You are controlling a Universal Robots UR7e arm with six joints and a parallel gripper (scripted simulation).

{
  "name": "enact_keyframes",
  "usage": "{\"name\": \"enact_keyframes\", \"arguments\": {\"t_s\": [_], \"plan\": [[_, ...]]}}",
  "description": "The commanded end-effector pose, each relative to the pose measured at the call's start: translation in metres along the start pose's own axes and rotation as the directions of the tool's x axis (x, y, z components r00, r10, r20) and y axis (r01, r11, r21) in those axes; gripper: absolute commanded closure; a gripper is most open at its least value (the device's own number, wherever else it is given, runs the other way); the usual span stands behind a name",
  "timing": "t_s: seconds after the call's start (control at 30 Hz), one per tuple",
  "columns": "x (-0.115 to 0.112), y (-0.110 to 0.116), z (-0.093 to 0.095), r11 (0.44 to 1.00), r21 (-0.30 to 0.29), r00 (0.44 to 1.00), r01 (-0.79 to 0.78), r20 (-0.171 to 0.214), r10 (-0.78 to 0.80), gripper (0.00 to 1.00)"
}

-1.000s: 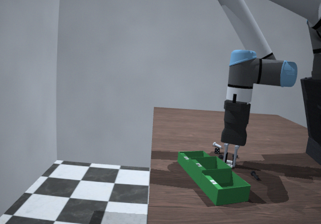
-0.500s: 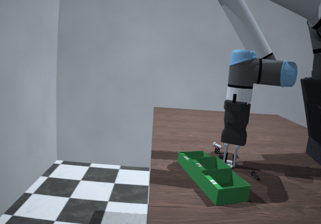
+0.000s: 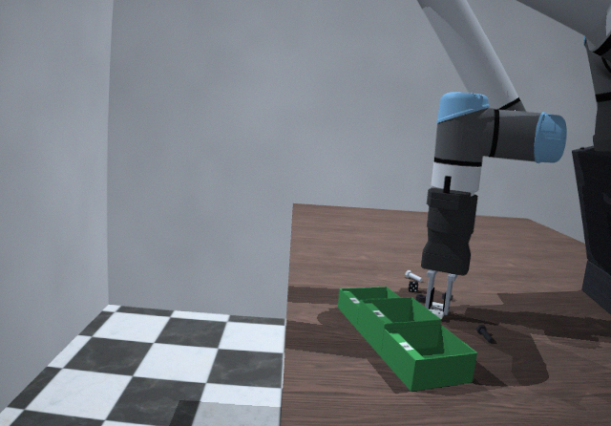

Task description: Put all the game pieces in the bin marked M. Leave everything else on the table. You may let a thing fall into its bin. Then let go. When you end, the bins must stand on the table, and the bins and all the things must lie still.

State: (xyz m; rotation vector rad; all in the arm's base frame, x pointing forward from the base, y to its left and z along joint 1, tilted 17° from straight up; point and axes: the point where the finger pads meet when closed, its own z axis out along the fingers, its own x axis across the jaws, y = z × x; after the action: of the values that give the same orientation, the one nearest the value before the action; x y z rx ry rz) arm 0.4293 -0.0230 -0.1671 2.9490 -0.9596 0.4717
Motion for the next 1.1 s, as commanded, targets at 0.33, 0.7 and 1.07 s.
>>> {"name": "enact_keyframes", "arguments": {"t_s": [0.33,0.7,1.07], "plan": [[-0.001,0.000,-0.047,1.000,0.000,1.000,0.000,0.000,0.000,0.51],[0.000,0.000,-0.057,1.000,0.000,1.000,0.000,-0.001,0.000,0.51],[-0.001,0.000,-0.061,1.000,0.000,1.000,0.000,0.000,0.000,0.51]]}}
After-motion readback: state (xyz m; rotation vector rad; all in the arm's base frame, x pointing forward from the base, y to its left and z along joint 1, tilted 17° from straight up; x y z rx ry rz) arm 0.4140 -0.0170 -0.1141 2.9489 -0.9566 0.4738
